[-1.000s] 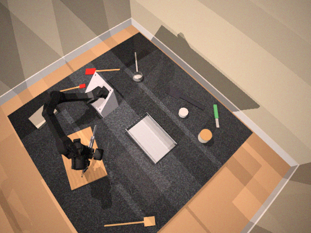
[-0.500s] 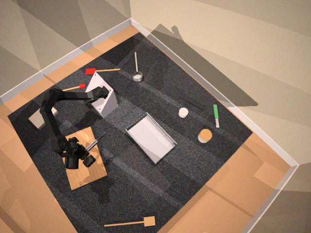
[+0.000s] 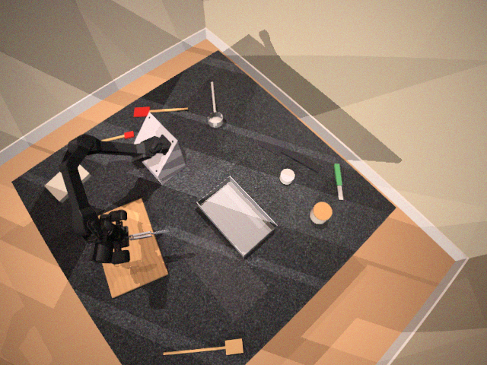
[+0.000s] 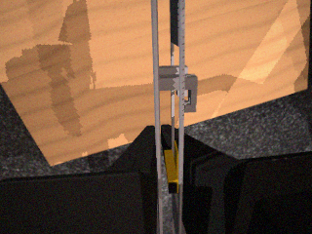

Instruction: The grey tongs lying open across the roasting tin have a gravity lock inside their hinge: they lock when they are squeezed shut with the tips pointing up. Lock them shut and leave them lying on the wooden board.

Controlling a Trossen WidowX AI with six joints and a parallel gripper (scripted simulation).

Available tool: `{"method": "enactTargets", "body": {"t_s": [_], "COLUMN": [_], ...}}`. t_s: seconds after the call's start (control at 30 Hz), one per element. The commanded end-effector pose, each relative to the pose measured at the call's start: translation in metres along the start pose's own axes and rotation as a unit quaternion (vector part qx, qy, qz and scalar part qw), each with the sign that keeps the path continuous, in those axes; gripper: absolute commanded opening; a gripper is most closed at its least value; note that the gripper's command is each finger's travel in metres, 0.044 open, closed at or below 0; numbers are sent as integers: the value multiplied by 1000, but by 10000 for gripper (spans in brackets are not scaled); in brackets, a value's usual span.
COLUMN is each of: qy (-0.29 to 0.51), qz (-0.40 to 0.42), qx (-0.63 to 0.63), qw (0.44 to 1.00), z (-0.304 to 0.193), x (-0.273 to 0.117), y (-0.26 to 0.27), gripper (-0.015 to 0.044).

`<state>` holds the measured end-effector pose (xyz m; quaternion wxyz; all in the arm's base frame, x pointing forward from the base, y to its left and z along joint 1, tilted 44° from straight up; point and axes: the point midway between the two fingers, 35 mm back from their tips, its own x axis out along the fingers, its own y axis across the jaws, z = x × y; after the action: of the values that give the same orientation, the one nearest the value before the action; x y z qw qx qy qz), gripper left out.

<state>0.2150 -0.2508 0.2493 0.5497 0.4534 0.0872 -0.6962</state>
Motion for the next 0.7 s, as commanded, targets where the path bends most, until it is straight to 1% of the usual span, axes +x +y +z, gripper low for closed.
{"method": "enactTargets", "body": {"t_s": [0.0,0.33,0.67], "qy": [0,-3,-6], "qz": [6,11,17], "qx": [94,293,478], "qw": [996,956,878], "z": [9,25,41], "x": [-4,-7,-12], "y": [-3,-10,-18], "gripper": [-150,-150,-150]}}
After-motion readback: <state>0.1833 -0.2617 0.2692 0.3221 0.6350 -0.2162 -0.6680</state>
